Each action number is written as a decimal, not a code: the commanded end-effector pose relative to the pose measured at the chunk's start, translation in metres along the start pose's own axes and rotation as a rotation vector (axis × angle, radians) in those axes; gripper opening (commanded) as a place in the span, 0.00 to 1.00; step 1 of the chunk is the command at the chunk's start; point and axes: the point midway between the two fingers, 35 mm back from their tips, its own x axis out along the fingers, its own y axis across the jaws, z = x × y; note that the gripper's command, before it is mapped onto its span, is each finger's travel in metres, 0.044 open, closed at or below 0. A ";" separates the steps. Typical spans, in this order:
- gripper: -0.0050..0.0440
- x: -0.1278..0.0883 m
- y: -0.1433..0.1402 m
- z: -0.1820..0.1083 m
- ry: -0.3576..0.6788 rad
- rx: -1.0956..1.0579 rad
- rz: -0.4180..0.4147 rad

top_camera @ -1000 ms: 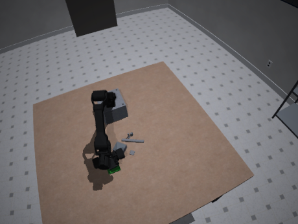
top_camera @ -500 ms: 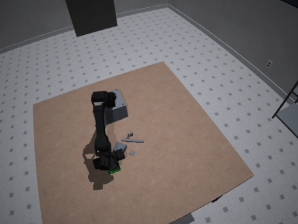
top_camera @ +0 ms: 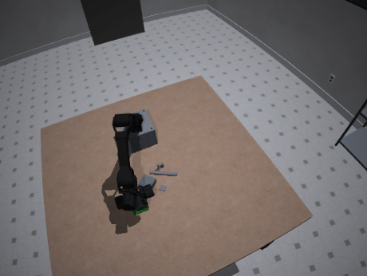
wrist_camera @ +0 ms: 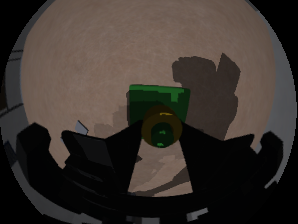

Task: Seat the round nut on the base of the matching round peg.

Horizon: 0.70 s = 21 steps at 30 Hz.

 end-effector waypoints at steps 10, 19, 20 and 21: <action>0.10 0.009 0.000 0.000 0.000 0.002 0.001; 0.10 0.014 0.000 0.000 0.000 0.002 0.001; 0.10 0.014 0.000 0.000 0.000 0.002 0.001; 0.10 0.014 0.000 0.000 0.000 0.002 0.001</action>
